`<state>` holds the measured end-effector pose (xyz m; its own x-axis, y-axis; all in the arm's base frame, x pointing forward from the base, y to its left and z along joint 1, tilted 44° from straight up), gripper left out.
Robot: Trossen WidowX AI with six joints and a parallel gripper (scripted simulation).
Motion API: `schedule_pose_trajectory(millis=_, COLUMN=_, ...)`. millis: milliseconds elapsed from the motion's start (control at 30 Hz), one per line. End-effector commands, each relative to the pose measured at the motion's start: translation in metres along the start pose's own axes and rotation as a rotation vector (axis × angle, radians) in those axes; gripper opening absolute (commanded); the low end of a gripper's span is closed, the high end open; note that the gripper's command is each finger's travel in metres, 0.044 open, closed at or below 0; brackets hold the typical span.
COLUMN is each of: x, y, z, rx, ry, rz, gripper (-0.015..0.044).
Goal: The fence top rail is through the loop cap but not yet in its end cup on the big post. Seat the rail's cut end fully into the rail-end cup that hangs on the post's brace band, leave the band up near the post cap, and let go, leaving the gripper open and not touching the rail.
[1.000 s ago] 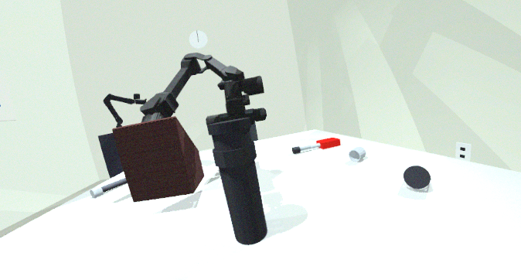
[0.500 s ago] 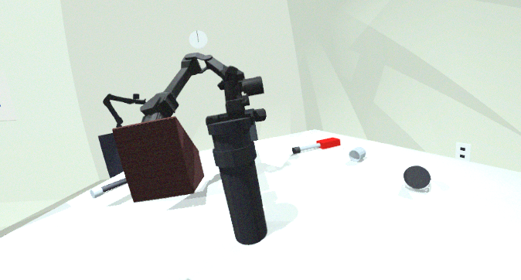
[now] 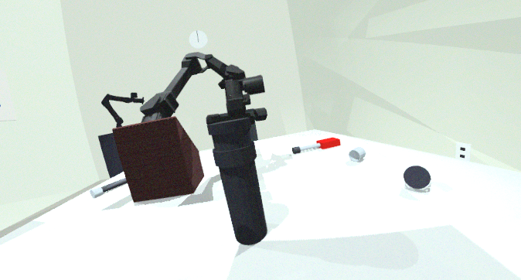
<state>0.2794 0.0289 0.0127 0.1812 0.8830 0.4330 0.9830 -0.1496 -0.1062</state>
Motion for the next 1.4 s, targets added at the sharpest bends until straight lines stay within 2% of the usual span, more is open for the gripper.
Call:
schedule_pose_trajectory(millis=0, x=-0.003, y=0.006, z=-0.005, rx=-0.017, ry=-0.005, rz=0.006, gripper=0.0)
schedule_pose_trajectory(millis=1367, x=-0.021, y=0.008, z=0.002, rx=0.0, ry=0.0, rz=-0.005, gripper=0.0)
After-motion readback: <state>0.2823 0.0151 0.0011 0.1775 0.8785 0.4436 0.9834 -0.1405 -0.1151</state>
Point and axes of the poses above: the point midway between the two fingers, 35 mm back from their tips, its own z axis out along the fingers, its own y axis across the jaws, x = y × z, the point moved 5 cm from there along -z, back along the fingers, and after that the axes turned 15 degrees about z, right-handed, at the moved point
